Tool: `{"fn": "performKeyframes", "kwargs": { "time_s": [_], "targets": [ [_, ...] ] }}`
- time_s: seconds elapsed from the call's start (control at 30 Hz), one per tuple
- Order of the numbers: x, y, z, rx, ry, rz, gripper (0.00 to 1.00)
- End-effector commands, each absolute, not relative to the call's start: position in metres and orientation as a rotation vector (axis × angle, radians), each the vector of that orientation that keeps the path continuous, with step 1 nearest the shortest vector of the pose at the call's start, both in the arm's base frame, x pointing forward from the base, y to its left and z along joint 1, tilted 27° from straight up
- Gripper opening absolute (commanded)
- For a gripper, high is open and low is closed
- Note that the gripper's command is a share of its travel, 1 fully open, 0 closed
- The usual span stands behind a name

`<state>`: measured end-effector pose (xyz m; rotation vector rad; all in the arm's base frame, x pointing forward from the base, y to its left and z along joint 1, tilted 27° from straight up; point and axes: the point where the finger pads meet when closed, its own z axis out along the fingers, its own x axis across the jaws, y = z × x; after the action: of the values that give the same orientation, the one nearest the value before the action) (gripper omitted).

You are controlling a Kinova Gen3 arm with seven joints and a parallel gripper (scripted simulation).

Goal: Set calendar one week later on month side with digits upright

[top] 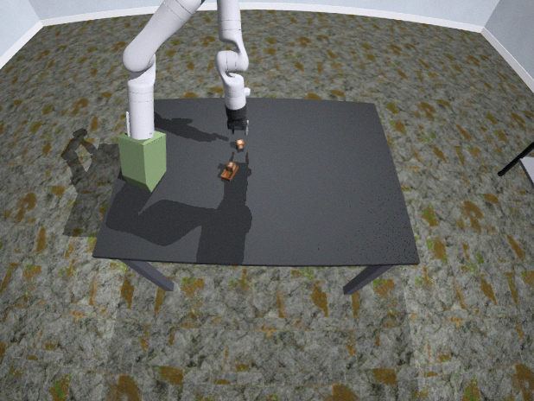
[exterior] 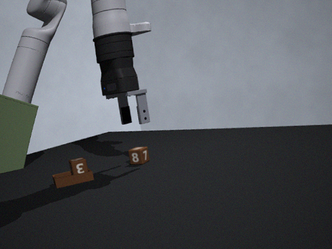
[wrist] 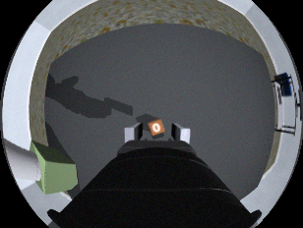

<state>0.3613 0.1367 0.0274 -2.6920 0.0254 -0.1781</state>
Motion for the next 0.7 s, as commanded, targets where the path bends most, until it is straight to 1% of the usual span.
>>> {"fn": "performKeyframes", "kwargs": {
  "time_s": [0.0,0.43,0.5,0.67],
  "targets": [
    [0.3611,0.1377,0.0287,-2.688,0.099,-0.162,1.00],
    [0.3613,0.1373,0.0318,-2.566,0.767,-0.002,1.00],
    [0.3613,0.1373,0.0318,-2.566,0.767,-0.002,1.00],
    [0.3608,0.1357,0.0323,-2.482,1.012,0.058,1.00]
  ]
}}
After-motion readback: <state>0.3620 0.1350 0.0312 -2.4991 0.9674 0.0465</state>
